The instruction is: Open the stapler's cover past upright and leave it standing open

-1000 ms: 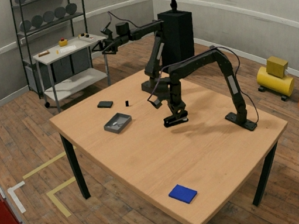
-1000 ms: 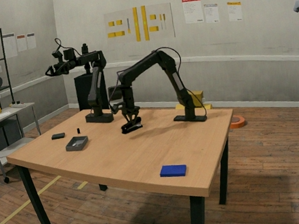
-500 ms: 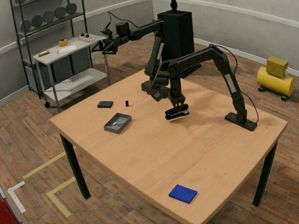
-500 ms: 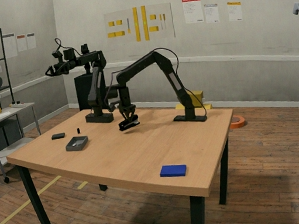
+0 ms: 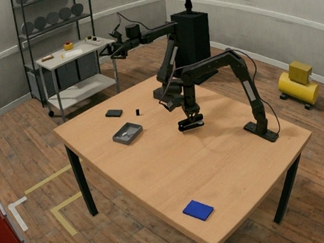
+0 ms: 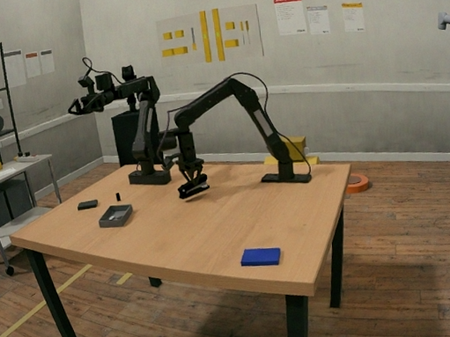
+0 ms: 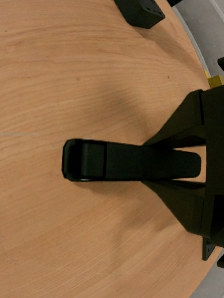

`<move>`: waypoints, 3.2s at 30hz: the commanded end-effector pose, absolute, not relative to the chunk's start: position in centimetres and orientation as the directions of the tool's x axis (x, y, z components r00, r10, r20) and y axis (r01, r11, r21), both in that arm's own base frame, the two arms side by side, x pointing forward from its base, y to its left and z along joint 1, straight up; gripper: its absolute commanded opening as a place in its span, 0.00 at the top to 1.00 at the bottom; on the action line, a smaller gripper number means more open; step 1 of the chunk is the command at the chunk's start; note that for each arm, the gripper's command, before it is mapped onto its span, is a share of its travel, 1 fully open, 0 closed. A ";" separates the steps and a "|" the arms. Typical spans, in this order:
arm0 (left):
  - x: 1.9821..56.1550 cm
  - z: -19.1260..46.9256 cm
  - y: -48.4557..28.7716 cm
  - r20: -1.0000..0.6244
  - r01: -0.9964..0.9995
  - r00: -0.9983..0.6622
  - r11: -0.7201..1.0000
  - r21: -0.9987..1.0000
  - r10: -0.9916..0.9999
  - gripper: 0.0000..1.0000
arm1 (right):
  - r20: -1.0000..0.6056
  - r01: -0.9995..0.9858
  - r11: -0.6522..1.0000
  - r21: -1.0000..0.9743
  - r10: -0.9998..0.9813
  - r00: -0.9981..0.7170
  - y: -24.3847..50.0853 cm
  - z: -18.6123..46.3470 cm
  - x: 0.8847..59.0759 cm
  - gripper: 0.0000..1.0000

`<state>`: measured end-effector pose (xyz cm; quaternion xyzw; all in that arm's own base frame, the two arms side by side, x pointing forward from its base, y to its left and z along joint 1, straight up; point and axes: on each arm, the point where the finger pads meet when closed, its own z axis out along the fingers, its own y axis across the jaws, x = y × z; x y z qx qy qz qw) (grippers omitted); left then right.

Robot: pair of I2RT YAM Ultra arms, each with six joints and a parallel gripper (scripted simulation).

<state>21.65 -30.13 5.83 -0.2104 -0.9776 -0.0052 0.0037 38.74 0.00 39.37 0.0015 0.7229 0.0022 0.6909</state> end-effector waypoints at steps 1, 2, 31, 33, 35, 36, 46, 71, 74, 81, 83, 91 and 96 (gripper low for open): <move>22.1 5.7 -30.5 -0.026 0.408 -0.913 0.913 0.002 0.408 0.79 | -1.000 0.000 1.000 0.000 0.000 0.010 0.1 41.1 38.1 0.00; 22.1 5.5 -30.5 -0.025 0.408 -0.913 0.913 0.003 0.408 0.79 | -1.000 0.000 1.000 0.000 0.000 0.010 0.1 41.1 38.1 0.00; 21.7 3.9 -30.4 -0.019 0.408 -0.913 0.913 0.007 0.408 0.79 | -1.000 0.000 1.000 0.000 0.000 0.010 0.1 41.1 38.1 0.00; 21.7 3.8 -30.4 -0.019 0.408 -0.913 0.913 0.007 0.408 0.79 | -1.000 0.000 1.000 0.000 0.000 0.010 0.1 41.1 38.1 0.00; 21.7 3.7 -30.4 -0.019 0.408 -0.913 0.913 0.007 0.408 0.79 | -1.000 0.000 1.000 0.000 0.000 0.010 0.1 41.1 38.1 0.00; 21.7 3.7 -30.4 -0.019 0.408 -0.913 0.913 0.007 0.408 0.79 | -1.000 0.000 1.000 0.000 0.000 0.010 0.1 41.1 38.1 0.00; 21.7 3.5 -30.4 -0.023 0.408 -0.913 0.913 0.004 0.408 0.79 | -1.000 0.000 1.000 0.000 0.000 0.010 0.1 41.1 38.1 0.00; 22.6 7.8 -30.7 -0.071 0.415 -0.908 0.909 -0.023 0.413 0.38 | -1.000 0.000 1.000 0.000 0.000 0.010 0.1 41.1 38.1 0.00; 22.6 8.2 -30.7 -0.071 0.408 -0.911 0.913 -0.023 0.406 0.38 | -1.000 0.000 1.000 0.000 0.000 0.010 0.1 41.1 38.1 0.00; 22.2 11.5 -30.7 -0.071 0.415 -0.908 0.910 -0.023 0.412 0.00 | -1.000 0.000 1.000 0.000 0.000 0.010 0.1 41.1 38.1 0.00; 22.2 12.0 -30.7 -0.060 0.415 -0.909 0.910 -0.017 0.413 0.00 | -1.000 0.000 1.000 0.000 0.000 0.010 0.1 41.1 38.1 0.00; 21.8 10.3 -30.6 -0.023 0.410 -0.912 0.912 0.004 0.410 0.00 | -1.000 0.000 1.000 0.000 0.000 0.010 0.1 41.1 38.1 0.00; 23.4 11.1 -30.0 -0.106 0.398 -0.911 0.917 0.024 0.398 0.00 | -1.000 0.000 1.000 0.000 0.000 0.010 0.1 41.1 38.1 0.00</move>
